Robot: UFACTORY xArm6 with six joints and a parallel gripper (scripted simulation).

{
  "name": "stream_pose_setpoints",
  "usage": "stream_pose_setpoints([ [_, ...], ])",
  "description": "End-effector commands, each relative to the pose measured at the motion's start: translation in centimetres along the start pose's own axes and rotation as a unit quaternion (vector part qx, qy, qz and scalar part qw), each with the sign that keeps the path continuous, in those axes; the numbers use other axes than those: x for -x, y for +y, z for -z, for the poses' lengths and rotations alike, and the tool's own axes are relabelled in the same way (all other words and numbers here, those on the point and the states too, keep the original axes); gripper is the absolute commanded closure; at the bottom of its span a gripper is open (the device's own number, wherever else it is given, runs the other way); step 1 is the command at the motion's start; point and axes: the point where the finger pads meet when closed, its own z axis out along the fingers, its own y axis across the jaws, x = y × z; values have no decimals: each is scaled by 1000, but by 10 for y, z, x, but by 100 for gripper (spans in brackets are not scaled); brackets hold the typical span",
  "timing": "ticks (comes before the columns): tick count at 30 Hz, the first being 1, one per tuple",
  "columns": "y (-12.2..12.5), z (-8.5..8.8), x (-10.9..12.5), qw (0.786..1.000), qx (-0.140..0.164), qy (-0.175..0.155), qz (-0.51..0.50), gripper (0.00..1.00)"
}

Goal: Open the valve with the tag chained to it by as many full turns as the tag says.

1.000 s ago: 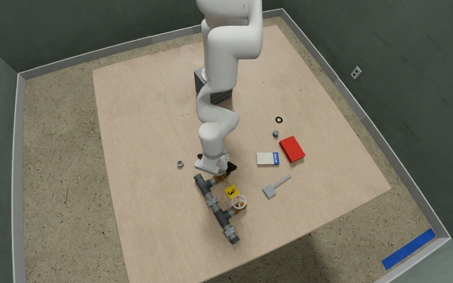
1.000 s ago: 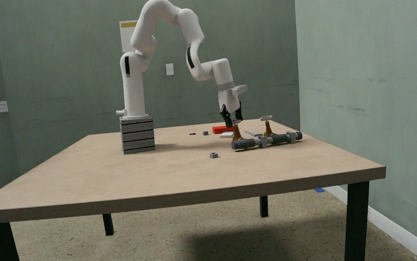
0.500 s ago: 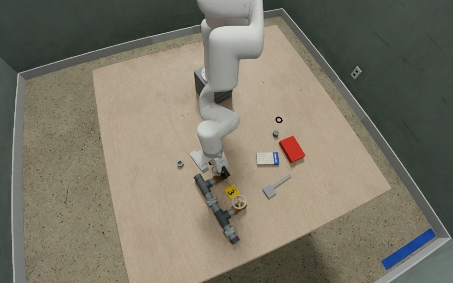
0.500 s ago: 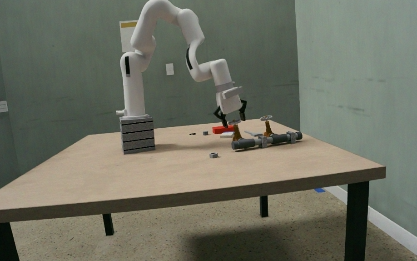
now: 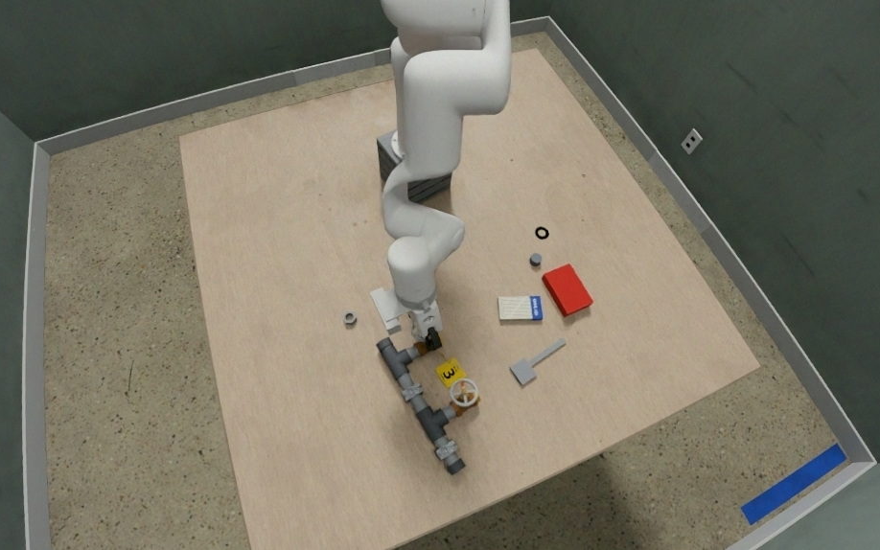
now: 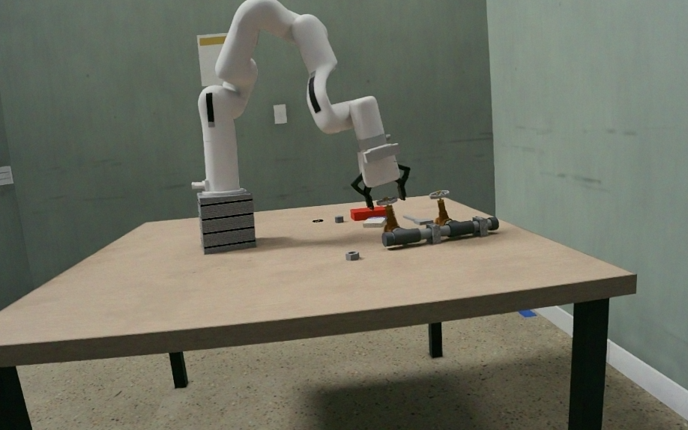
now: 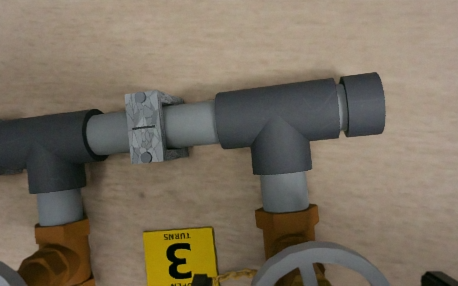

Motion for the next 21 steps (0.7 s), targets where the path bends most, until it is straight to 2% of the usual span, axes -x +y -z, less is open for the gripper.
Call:
stream_pose_setpoints([
  [1,-2,1,-1,1000,13,4,-3,0],
  [21,-2,3,0,1000,13,4,-3,0],
])
